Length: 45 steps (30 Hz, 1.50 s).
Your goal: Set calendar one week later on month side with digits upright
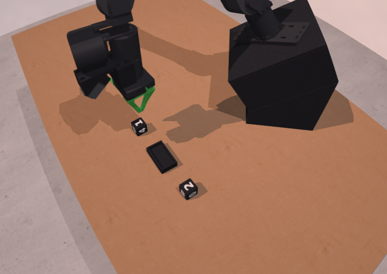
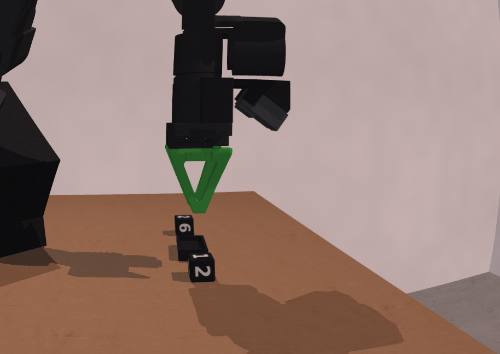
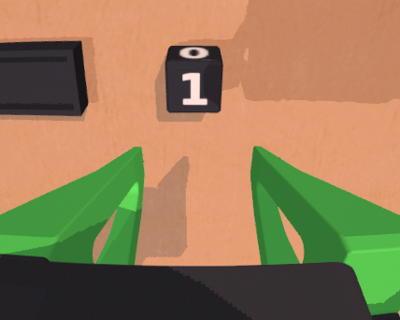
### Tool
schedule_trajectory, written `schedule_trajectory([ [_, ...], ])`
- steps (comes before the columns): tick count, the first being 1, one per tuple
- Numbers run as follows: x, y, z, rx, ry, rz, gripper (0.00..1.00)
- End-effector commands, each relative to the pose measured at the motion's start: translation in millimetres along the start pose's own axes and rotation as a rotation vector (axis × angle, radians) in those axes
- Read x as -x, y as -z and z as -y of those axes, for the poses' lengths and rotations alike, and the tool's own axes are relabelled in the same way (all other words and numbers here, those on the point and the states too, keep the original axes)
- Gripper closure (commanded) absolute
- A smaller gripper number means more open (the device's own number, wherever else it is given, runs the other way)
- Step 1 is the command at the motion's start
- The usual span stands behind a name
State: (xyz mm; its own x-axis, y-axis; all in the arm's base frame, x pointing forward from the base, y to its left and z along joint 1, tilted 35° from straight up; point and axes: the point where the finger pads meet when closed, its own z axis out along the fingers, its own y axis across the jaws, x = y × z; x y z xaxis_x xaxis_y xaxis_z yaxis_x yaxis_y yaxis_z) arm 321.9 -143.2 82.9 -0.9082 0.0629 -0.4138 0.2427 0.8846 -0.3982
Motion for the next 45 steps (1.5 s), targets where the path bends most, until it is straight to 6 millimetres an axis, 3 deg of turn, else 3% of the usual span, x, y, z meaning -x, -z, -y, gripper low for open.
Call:
schedule_trajectory([
  [1,15,8,-2,0.009,-0.019,0.051,0.55],
  [27,15,7,-2,0.007,-0.017,0.05,0.55],
  [45,-1,-13,-1,0.009,-0.007,0.002,0.55],
])
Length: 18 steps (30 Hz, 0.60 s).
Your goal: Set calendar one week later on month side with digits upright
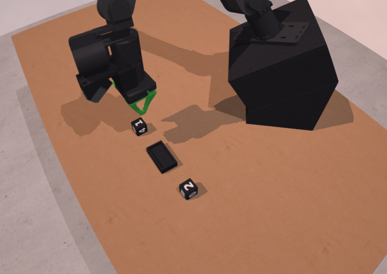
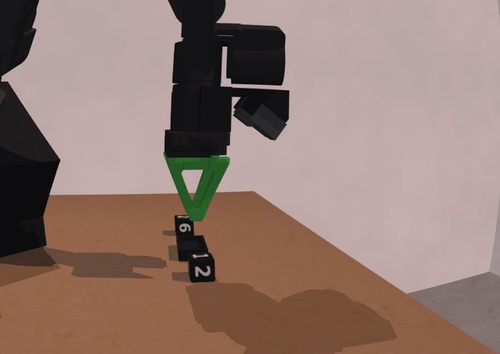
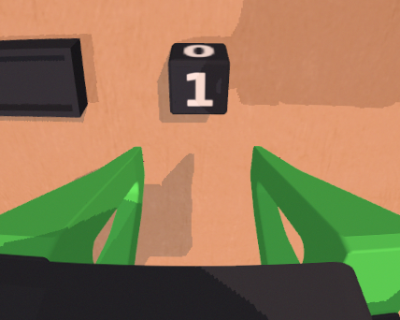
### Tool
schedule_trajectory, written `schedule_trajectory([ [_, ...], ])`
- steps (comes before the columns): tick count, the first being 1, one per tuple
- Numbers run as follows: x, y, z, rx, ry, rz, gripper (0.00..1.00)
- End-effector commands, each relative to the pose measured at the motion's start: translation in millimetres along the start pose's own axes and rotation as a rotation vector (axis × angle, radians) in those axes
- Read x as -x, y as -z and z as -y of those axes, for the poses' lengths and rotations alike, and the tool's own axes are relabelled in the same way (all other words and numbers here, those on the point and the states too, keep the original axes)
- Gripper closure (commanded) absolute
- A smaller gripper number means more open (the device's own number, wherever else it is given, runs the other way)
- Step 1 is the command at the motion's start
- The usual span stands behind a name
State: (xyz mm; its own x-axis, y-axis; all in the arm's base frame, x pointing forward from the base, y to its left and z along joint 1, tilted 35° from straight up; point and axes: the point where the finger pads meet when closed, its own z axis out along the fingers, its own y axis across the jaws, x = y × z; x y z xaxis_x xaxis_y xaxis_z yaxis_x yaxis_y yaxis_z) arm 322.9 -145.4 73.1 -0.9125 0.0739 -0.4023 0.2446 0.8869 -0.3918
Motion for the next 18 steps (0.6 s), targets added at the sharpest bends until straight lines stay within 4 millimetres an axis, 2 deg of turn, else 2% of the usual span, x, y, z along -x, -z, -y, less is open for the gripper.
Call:
schedule_trajectory([
  [1,5,-5,1,0.002,-0.004,0.019,0.55],
  [4,5,-7,1,0.002,-0.003,0.018,0.55],
  [5,10,2,-1,0.006,0.002,0.053,0.55],
  [7,6,-10,-1,0.005,0.002,0.021,0.55],
  [10,-2,-18,-1,0.005,0.002,0.003,0.55],
  [13,7,-20,-1,0.005,0.002,0.023,0.55],
  [18,3,-29,-2,0.006,0.004,0.015,0.55],
])
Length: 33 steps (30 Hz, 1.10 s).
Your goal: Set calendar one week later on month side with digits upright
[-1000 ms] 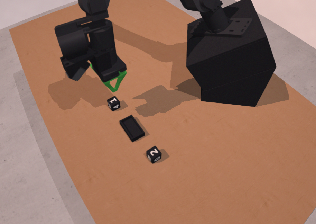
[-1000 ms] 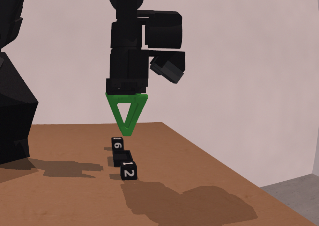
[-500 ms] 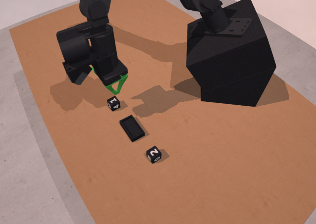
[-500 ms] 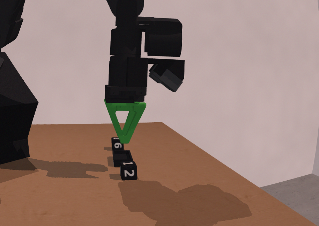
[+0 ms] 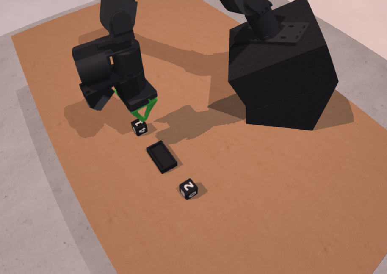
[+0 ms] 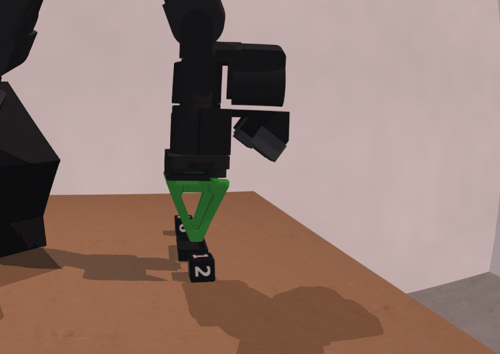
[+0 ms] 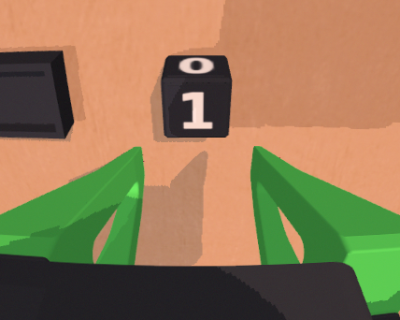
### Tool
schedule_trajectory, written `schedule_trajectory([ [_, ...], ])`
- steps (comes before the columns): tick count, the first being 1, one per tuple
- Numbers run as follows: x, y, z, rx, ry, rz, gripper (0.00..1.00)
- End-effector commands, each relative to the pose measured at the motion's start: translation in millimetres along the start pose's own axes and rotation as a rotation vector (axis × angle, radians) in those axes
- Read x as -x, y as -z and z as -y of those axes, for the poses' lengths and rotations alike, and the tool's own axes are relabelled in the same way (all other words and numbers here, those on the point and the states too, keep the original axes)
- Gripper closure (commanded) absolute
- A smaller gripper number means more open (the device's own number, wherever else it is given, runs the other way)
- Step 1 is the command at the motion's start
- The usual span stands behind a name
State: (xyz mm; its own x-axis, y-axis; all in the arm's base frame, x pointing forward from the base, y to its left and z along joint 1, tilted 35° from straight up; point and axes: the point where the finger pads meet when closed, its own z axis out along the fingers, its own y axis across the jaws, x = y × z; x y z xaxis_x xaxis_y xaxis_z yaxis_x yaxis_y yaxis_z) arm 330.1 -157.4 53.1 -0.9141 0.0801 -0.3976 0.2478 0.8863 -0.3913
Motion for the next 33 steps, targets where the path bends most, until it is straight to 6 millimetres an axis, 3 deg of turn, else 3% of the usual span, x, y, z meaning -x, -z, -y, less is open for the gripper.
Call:
schedule_trajectory([
  [1,3,-6,-4,0.008,0.009,0.021,0.55],
  [4,9,1,1,0.001,-0.003,0.051,0.55],
  [7,9,-10,1,0.002,-0.002,0.032,0.55],
  [15,8,-18,-3,0.006,0.006,0.031,0.55],
  [33,13,-15,0,0.002,0.0,0.05,0.55],
])
